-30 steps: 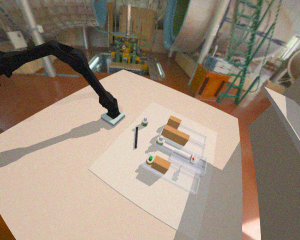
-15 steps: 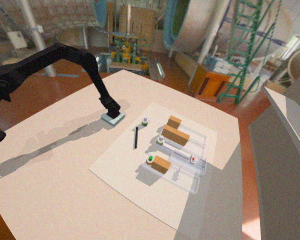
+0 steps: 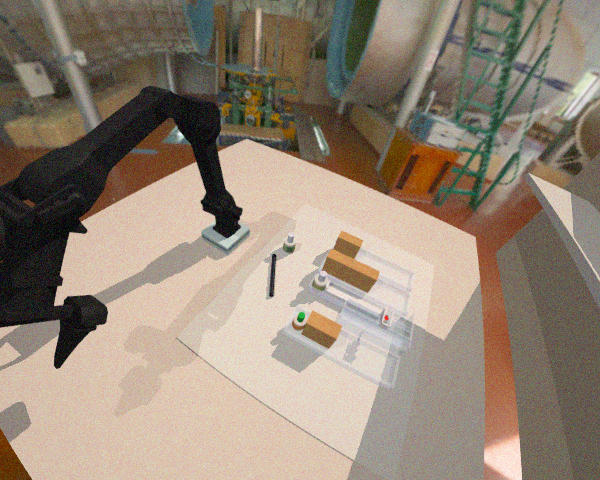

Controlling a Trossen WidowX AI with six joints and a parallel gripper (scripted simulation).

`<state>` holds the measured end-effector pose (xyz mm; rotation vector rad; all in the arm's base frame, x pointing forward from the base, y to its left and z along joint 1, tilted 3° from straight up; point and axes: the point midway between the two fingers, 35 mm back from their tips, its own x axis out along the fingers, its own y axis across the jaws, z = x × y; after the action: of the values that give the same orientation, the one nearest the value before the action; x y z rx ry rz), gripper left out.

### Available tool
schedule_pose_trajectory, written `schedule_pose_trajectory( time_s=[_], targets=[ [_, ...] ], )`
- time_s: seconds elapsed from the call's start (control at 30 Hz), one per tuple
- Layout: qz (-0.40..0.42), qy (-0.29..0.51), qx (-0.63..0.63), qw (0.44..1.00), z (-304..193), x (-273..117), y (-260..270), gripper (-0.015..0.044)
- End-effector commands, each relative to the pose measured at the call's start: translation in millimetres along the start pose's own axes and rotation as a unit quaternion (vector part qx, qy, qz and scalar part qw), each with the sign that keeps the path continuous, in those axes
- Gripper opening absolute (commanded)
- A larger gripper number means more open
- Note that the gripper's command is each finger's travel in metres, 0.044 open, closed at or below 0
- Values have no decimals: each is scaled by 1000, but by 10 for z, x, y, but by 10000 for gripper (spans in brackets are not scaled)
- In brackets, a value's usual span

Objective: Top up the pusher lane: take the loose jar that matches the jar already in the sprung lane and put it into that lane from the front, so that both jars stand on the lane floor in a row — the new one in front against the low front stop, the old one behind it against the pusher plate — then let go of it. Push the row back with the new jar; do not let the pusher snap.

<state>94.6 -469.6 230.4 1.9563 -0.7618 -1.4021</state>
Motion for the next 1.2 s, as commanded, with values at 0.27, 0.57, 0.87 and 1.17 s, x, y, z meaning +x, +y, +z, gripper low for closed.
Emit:
schedule_pose_trajectory(
  time_s=[0.27,0.57,0.87,1.17],
  targets=[
    [-127,134,-299,936,-1626,-344,-1320,440],
    [-184,245,-546,780,-2289,-1087,-2502,440],
    [-190,353,-762,508,-2264,-2107,-3642,440],
    [-142,410,-888,154,-1636,-2924,-4378,440]
  ],
)
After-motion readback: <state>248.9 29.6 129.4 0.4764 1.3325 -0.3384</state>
